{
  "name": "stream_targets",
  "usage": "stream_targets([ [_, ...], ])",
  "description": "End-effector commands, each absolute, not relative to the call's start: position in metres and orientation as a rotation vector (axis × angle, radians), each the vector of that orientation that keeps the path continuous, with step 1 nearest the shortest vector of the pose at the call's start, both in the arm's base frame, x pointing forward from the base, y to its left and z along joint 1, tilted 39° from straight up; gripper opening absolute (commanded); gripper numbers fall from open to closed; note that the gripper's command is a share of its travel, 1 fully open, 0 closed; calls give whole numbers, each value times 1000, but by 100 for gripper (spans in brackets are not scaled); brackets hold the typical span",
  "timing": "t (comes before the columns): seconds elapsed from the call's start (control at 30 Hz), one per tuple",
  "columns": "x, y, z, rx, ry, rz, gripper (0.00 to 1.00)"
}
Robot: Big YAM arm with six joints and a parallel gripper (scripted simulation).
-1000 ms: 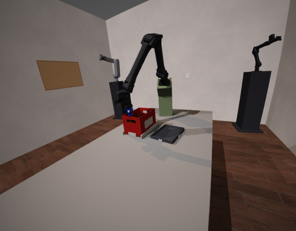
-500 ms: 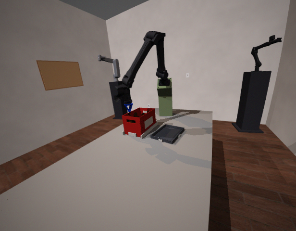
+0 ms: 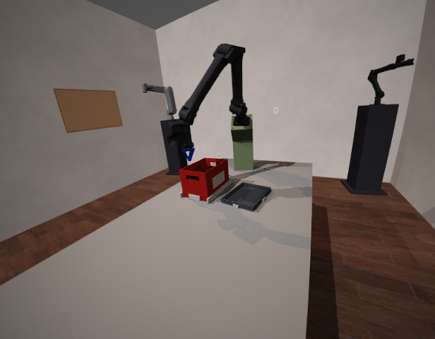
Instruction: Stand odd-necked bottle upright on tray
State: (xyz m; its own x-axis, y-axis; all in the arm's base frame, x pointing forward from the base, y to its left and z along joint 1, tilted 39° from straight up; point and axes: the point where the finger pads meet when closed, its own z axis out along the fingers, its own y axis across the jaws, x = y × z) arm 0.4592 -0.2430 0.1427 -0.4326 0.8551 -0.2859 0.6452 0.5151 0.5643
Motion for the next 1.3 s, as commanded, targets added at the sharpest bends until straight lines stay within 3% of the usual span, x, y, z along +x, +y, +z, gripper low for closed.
stream_targets([
  [0.0,454,-243,141,1214,2224,504,61],
  [0.03,454,-243,141,1215,2226,505,0],
  [1.13,454,-243,141,1215,2226,505,0],
  [1.27,469,-203,161,1196,2202,506,0],
])
